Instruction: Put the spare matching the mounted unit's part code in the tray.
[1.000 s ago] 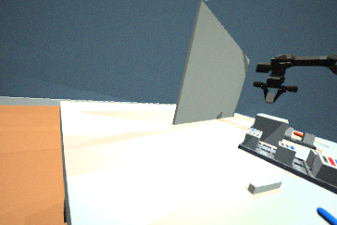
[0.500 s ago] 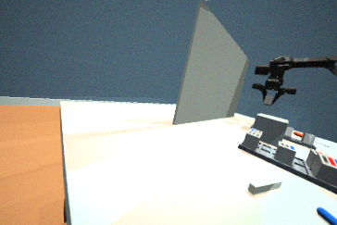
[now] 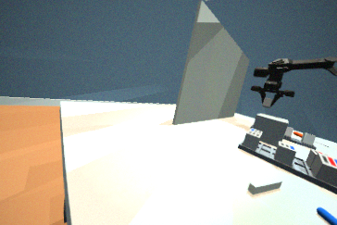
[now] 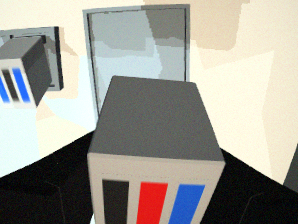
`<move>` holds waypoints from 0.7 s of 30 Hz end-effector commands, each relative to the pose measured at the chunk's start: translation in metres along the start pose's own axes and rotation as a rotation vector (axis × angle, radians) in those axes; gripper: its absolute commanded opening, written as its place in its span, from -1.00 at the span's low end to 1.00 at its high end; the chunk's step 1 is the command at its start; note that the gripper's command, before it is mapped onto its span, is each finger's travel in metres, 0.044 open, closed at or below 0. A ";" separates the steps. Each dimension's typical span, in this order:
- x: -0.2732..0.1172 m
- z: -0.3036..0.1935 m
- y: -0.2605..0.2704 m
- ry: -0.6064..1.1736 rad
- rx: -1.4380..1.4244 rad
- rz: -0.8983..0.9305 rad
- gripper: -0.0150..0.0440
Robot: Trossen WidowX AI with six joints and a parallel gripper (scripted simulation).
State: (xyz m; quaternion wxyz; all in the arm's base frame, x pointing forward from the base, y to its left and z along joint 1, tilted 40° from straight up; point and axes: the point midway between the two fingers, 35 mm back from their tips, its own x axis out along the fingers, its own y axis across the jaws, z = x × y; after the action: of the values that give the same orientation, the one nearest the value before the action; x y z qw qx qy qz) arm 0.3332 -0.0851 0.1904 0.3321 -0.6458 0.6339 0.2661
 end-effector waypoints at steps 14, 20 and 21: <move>0.015 0.000 -0.002 0.001 -0.005 0.002 -0.49; 0.021 0.000 -0.002 0.000 -0.005 0.002 -0.49; 0.022 0.000 -0.002 0.000 -0.005 0.002 -0.49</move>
State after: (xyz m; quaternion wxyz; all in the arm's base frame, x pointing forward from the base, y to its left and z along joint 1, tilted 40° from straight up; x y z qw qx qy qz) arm 0.3367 -0.0971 0.1764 0.3317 -0.6461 0.6342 0.2652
